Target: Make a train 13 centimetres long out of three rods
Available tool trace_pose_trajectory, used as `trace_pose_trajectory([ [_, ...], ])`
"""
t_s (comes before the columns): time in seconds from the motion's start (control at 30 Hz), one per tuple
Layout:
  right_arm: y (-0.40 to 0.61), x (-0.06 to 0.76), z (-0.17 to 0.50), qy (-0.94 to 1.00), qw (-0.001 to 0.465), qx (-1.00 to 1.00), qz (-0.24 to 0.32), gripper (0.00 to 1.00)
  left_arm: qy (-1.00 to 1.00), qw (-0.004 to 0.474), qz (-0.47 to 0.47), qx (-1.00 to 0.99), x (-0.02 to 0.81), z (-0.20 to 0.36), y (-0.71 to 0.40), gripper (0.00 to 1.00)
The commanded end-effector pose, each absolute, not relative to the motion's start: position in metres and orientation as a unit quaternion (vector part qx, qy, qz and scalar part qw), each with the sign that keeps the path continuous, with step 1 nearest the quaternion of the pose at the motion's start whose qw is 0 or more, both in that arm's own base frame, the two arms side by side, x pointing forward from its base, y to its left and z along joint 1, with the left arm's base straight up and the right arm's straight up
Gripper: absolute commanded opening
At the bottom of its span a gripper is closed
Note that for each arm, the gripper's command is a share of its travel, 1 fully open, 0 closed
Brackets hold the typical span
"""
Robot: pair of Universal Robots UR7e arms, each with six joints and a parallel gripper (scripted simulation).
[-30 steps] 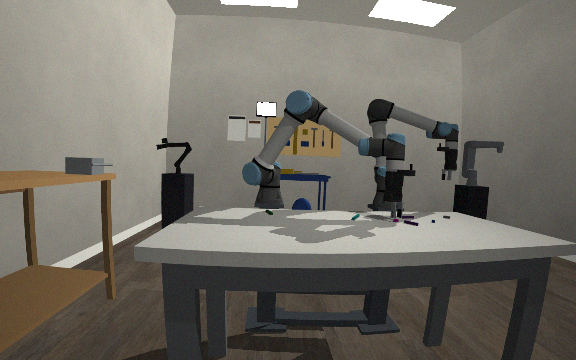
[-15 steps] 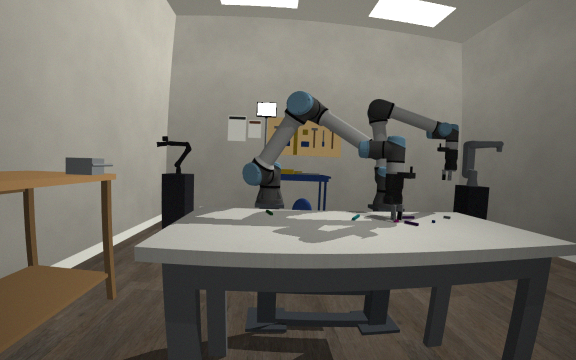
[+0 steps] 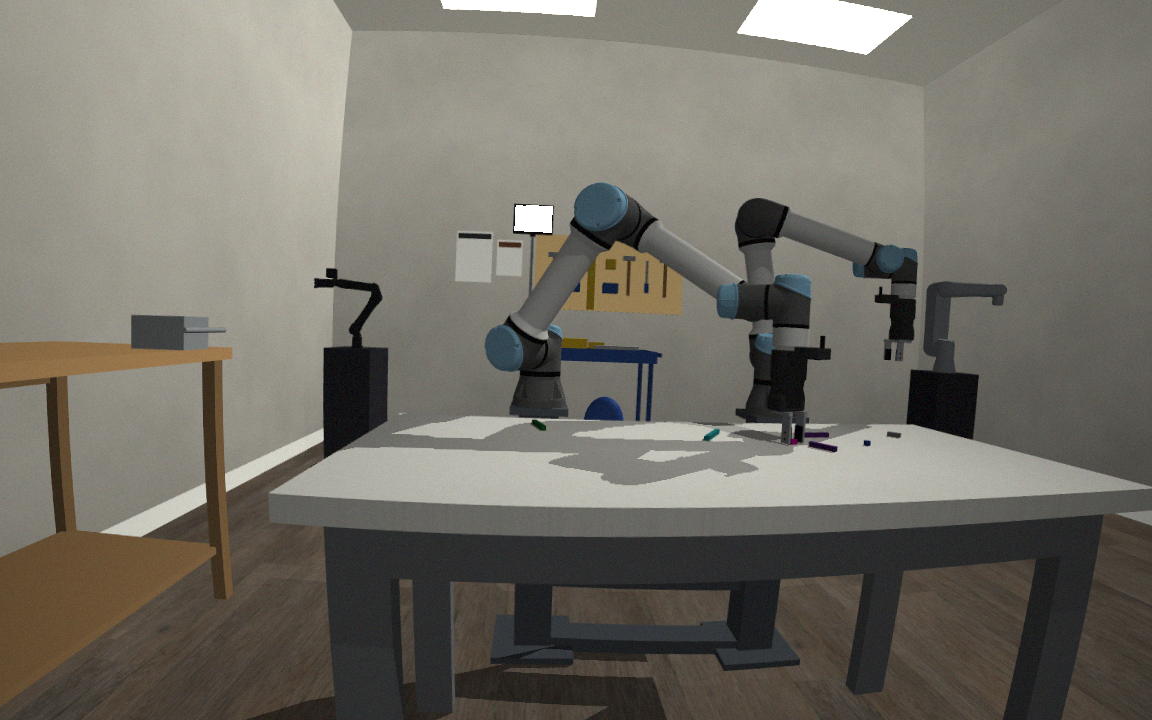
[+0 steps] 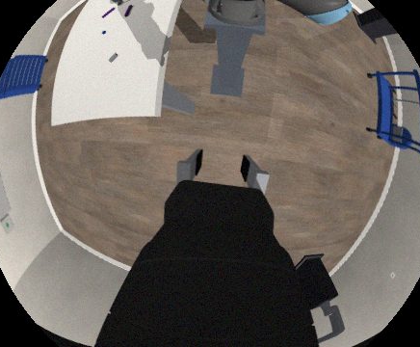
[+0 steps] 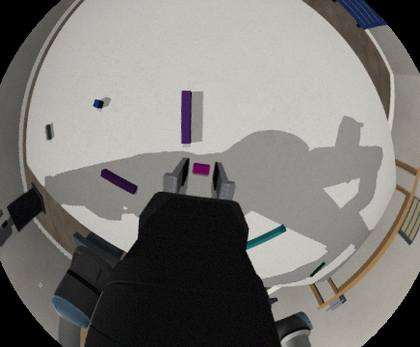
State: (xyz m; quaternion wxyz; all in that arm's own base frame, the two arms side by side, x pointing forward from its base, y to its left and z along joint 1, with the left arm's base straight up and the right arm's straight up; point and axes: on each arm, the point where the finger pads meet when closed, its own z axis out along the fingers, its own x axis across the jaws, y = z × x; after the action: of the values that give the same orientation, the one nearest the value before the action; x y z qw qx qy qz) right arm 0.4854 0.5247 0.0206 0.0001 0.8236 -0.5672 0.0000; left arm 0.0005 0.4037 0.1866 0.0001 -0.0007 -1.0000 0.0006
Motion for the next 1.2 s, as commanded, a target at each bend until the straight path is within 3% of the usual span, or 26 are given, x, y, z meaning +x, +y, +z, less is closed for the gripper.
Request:
trace_pose_trajectory([
  [0.0,0.5251,0.4856,0.0215,-0.567,-0.001,0.824,0.000,0.70,-1.000,0.000,0.000,-0.001,0.0006,0.1870,0.4040,1.00],
  [0.97,0.5251,0.4856,0.0215,-0.567,-0.001,0.824,0.000,0.70,-1.000,0.000,0.000,-0.001,0.0006,0.1870,0.4040,1.00],
  [1.0,0.5251,0.4856,0.0215,-0.567,-0.001,0.824,0.000,0.40,-1.000,0.000,0.000,-0.001,0.0006,0.1870,0.4040,1.00],
  [1.17,0.5251,0.4856,0.0215,-0.567,-0.001,0.824,0.000,0.40,-1.000,0.000,0.000,-0.001,0.0006,0.1870,0.4040,1.00],
])
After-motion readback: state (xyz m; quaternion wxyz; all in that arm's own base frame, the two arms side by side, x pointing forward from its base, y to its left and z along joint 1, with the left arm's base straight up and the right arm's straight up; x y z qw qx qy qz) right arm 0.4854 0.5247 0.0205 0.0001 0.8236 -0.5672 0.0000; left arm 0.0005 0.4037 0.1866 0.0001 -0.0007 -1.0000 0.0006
